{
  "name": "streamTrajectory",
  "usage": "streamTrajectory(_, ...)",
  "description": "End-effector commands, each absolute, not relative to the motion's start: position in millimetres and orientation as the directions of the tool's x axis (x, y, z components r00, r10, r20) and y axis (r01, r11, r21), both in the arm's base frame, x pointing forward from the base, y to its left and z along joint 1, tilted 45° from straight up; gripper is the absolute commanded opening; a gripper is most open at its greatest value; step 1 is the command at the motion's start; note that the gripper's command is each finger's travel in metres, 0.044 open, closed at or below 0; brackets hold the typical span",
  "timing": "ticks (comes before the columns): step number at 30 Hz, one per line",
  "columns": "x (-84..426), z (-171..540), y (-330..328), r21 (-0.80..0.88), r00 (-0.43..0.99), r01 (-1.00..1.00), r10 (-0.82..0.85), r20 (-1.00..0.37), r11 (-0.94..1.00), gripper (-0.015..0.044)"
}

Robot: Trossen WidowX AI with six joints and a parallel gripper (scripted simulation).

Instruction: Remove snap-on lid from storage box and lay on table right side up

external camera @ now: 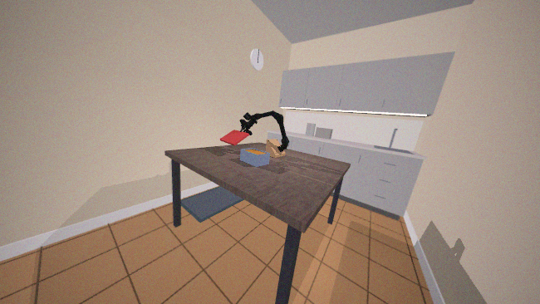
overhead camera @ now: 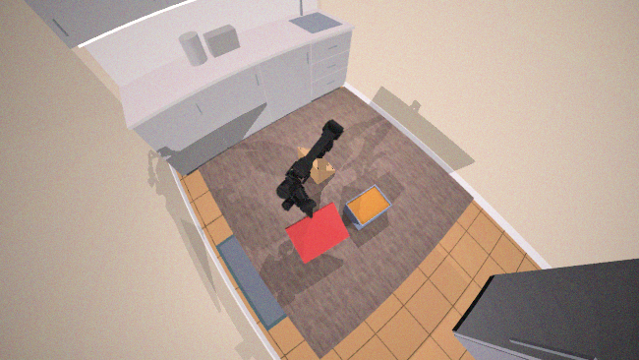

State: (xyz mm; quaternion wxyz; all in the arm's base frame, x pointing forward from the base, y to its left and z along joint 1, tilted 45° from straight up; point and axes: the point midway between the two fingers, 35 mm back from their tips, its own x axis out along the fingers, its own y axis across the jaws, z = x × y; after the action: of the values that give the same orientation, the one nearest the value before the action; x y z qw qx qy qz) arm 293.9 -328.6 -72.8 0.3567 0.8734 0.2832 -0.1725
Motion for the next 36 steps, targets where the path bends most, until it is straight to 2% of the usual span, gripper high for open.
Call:
streamTrajectory(1,294.8,-70.4,-327.3,0.532,0.786,0.611,0.369,-0.497,-0.586,0.0)
streamTrajectory(36,296.0,-90.7,-307.9,0.532,0.786,0.611,0.369,-0.496,-0.586,0.0)
